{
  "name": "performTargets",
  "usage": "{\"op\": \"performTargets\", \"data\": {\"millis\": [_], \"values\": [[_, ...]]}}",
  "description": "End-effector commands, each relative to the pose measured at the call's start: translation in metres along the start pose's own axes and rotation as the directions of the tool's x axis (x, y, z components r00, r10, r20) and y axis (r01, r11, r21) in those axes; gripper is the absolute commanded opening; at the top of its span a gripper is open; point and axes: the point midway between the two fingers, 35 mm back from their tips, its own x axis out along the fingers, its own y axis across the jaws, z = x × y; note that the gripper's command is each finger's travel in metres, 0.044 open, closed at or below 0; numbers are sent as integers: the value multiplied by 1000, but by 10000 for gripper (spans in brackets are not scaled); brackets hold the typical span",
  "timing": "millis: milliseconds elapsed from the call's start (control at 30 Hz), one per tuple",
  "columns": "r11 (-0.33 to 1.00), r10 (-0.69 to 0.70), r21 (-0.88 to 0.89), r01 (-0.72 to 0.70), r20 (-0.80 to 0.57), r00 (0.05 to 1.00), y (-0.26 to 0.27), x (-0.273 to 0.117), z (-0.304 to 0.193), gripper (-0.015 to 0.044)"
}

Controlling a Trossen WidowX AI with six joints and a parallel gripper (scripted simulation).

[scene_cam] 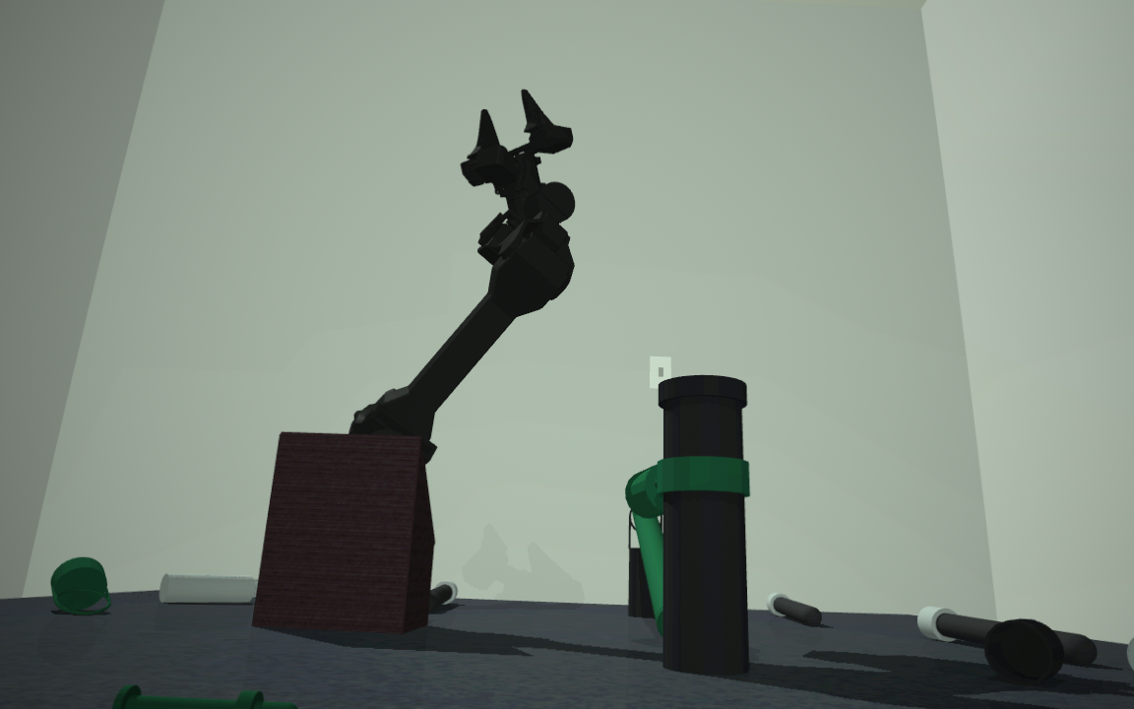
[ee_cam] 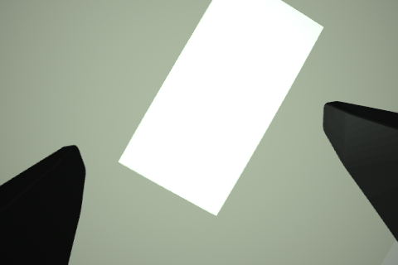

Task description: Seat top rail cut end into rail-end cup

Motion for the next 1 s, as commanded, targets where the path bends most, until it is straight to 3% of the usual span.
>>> {"op": "performTargets", "data": {"millis": [0, 200, 500, 667, 967], "values": [[1000, 9, 4, -9, 0, 1000, 3, 0, 0, 426], [950, 289, 121, -288, 5, 957, 95, 0, 10, 440], [743, 656, 194, -641, -24, 754, 216, -50, 12, 440], [564, 817, 289, -773, -59, 574, 268, -103, 3, 440], [179, 980, 511, -841, -166, 108, 318, -244, -29, 440]]}}
